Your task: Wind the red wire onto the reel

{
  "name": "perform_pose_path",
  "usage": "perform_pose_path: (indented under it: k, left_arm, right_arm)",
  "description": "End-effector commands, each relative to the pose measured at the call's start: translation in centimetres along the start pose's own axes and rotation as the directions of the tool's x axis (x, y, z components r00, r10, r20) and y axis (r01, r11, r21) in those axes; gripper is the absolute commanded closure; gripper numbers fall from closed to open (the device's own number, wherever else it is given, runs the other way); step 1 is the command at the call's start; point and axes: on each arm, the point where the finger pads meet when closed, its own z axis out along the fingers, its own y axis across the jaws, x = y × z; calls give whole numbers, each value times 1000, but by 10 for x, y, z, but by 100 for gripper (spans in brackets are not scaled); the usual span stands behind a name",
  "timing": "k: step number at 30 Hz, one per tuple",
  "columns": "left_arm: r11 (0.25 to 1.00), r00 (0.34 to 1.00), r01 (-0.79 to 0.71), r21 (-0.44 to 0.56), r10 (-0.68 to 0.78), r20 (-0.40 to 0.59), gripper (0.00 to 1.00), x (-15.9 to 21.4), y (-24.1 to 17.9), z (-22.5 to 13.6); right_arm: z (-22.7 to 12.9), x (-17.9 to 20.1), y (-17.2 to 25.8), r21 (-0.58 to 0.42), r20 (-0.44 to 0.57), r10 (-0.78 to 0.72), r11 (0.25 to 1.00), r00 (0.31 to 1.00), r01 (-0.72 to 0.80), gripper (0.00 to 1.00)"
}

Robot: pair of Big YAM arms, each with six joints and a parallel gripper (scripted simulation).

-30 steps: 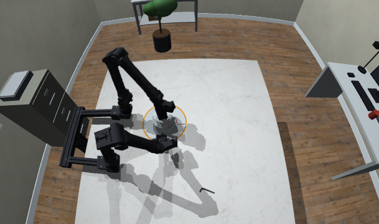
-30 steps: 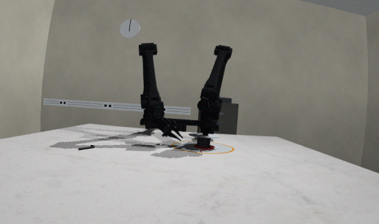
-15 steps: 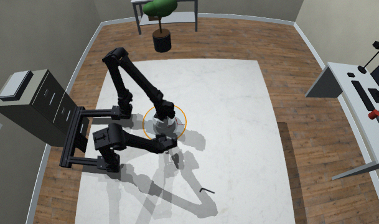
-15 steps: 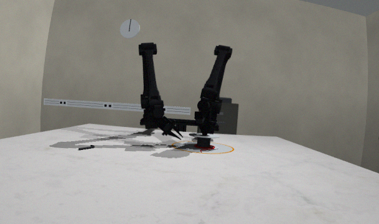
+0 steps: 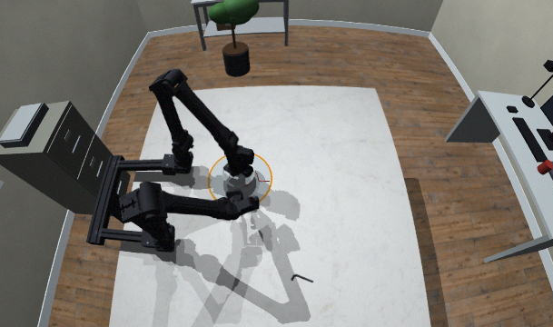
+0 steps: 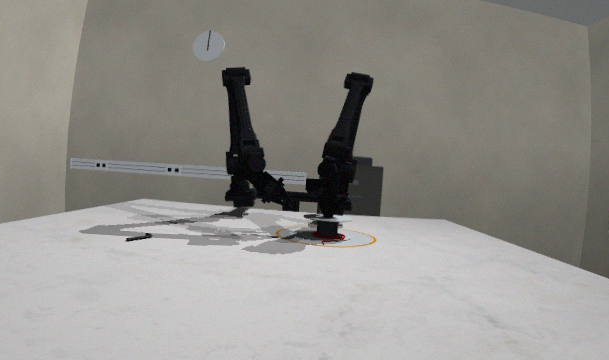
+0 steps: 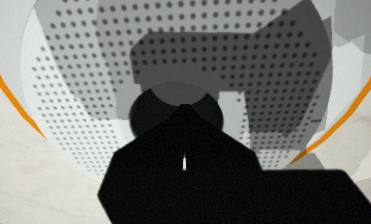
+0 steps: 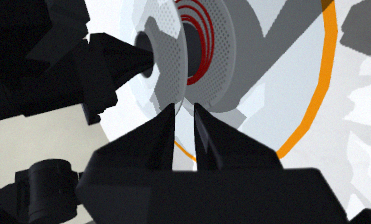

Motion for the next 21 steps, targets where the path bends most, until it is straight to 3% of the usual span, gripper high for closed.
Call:
perform_pose_path:
  k: [1,13,21]
  left_arm:
    - [1000,1000,-11,8,11,-10,100,0,3,1]
    - [1000,1000,-11,8,11,-10,100,0,3,1]
    - [1000,1000,-11,8,11,-10,100,0,3,1]
  right_arm:
    - [-4,-9,13,-10,17,-16,1000,1000,16,85]
    - [-6,-5,14,-2,27,-14,1000,1000,14,85]
    - [-24,4,29,47,96,0,999,995,-4,85]
